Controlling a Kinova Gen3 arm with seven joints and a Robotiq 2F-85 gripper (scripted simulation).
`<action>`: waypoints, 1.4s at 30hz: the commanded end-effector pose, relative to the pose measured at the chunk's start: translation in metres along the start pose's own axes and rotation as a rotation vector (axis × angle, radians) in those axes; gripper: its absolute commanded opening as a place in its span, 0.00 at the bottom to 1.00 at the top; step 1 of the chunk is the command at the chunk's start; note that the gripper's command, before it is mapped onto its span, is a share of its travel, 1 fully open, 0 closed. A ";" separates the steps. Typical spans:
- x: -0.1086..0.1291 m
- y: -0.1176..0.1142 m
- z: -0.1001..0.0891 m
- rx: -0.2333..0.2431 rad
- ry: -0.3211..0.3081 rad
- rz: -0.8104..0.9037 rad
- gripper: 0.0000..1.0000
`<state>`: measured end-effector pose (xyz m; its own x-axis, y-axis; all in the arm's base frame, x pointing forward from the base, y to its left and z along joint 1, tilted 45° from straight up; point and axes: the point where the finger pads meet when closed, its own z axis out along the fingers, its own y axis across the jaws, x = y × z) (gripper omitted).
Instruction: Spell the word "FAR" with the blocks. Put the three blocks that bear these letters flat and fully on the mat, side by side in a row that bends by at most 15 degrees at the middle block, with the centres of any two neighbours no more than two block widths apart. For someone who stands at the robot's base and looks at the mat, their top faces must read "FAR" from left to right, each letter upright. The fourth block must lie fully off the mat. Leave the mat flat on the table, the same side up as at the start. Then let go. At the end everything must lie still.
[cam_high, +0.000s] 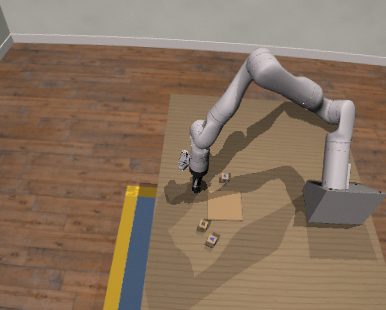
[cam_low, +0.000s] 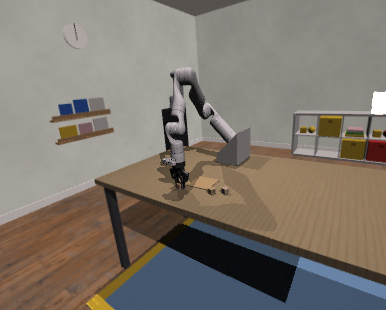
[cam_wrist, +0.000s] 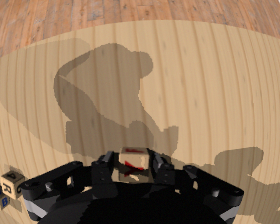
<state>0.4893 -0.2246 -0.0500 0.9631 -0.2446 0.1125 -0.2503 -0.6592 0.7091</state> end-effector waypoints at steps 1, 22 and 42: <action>0.001 -0.004 0.001 0.008 0.004 0.005 0.26; 0.001 -0.004 0.001 0.008 0.003 0.005 0.26; -0.003 -0.002 -0.010 0.004 -0.009 0.005 0.26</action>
<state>0.4878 -0.2217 -0.0469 0.9622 -0.2499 0.1082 -0.2507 -0.6579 0.7102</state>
